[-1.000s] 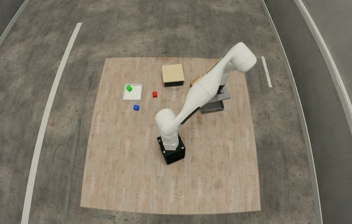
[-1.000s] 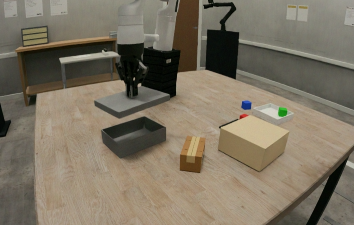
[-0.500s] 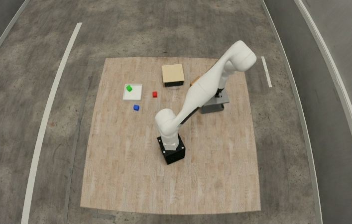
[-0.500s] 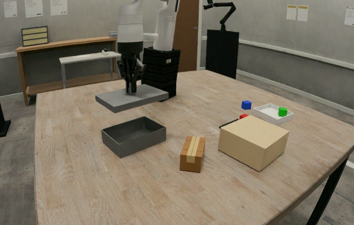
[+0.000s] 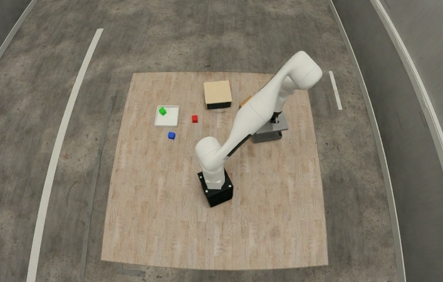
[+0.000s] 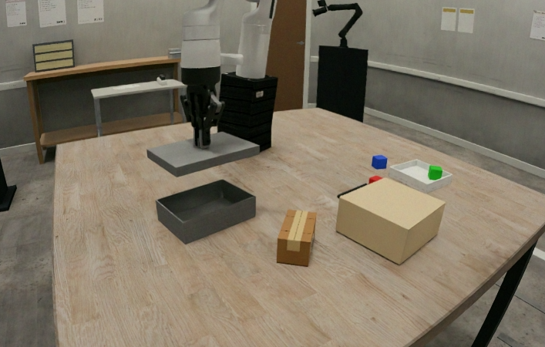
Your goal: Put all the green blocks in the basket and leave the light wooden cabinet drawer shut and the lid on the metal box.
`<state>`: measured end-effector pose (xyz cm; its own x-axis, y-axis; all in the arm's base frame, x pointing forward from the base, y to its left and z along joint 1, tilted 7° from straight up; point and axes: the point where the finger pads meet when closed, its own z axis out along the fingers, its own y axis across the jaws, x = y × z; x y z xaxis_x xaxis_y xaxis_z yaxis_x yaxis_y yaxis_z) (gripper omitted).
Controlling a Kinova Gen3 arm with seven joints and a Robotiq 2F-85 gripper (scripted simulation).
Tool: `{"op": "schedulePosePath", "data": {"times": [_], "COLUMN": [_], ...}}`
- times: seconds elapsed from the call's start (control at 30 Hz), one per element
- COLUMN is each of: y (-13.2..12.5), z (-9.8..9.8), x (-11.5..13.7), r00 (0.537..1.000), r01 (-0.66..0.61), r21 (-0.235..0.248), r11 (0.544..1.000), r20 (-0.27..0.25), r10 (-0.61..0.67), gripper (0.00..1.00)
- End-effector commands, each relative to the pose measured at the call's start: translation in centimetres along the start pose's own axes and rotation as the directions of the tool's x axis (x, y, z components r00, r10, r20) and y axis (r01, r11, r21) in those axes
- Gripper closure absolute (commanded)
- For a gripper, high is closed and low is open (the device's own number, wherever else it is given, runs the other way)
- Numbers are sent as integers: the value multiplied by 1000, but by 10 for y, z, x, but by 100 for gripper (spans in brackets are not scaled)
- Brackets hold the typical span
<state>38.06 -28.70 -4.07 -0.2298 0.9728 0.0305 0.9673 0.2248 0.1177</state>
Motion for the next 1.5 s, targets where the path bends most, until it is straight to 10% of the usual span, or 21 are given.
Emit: {"op": "schedulePosePath", "data": {"times": [0.0,1.47], "y": [0,0], "z": [2,62], "x": [-1,0], "r00": [1000,1000], "r01": [0,0], "r21": [-1,-1], "r11": [1000,1000], "r20": [2,2], "r10": [0,0], "gripper": [90,90]}}
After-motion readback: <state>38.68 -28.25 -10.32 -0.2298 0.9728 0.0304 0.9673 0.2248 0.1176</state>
